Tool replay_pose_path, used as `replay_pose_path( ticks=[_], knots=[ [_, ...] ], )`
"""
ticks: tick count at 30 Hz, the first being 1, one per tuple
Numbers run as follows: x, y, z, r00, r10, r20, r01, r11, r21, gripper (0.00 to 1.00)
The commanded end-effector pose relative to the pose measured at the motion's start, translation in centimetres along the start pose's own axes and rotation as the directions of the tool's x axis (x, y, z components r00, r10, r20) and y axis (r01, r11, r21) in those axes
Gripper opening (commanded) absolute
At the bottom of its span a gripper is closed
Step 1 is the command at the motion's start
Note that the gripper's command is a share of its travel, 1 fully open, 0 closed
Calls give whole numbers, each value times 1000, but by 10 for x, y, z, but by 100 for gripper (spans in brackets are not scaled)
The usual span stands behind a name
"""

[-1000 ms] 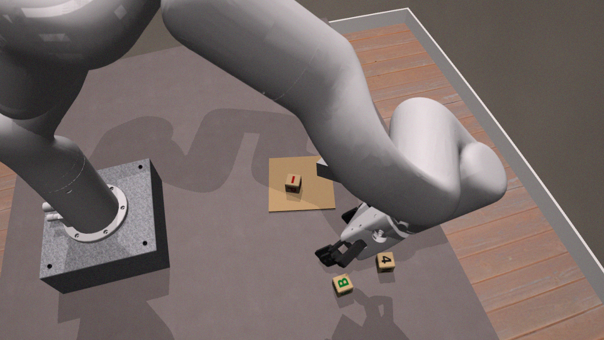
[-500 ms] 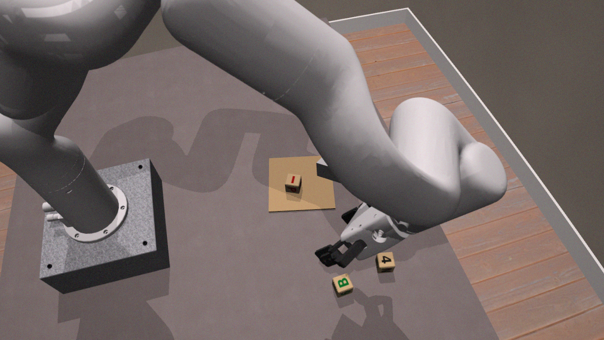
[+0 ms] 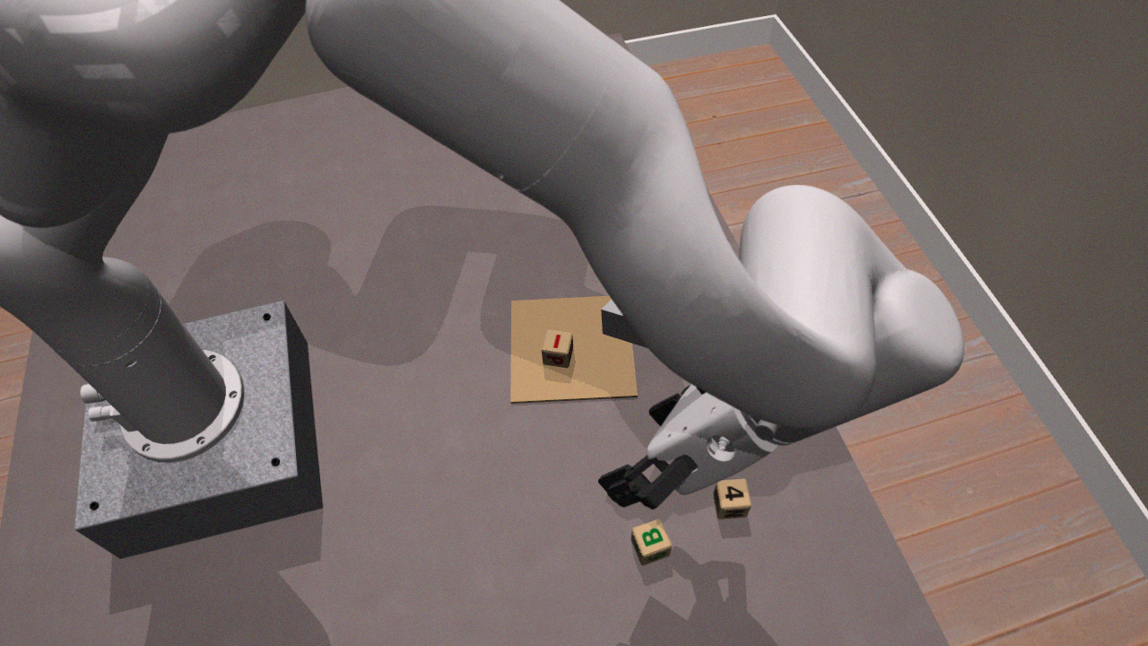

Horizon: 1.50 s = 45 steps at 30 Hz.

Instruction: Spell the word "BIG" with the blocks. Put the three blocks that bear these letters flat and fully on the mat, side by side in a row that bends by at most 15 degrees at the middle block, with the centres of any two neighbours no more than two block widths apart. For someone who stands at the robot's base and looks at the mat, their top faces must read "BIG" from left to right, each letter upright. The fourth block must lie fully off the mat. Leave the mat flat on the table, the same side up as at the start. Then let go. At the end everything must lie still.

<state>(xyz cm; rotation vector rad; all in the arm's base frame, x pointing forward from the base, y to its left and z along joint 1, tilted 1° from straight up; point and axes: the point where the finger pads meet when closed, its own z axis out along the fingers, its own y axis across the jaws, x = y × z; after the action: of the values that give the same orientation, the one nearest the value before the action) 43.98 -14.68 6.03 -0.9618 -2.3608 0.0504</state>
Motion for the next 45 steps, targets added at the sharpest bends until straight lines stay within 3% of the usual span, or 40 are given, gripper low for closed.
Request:
replay_pose_path(
  ticks=[1,9,12,20,22,23,29,37,45],
  knots=[
    [0,0,-2,1000,0,4,0,1000,-2,100],
    [-1,1,-2,1000,-11,13,11,1000,-6,100],
    [-12,9,-8,989,-112,101,115,993,-32,100],
    [-28,23,-22,928,-272,256,290,956,-36,100],
    [-28,23,-22,928,-272,256,290,956,-36,100],
    [-33,28,-29,891,-328,315,353,935,-24,100],
    [-40,35,-41,812,-417,410,452,892,13,100],
    [-48,46,-65,645,-540,541,581,806,113,100],
    [-49,48,-68,618,-556,557,595,793,131,100]
  ],
)
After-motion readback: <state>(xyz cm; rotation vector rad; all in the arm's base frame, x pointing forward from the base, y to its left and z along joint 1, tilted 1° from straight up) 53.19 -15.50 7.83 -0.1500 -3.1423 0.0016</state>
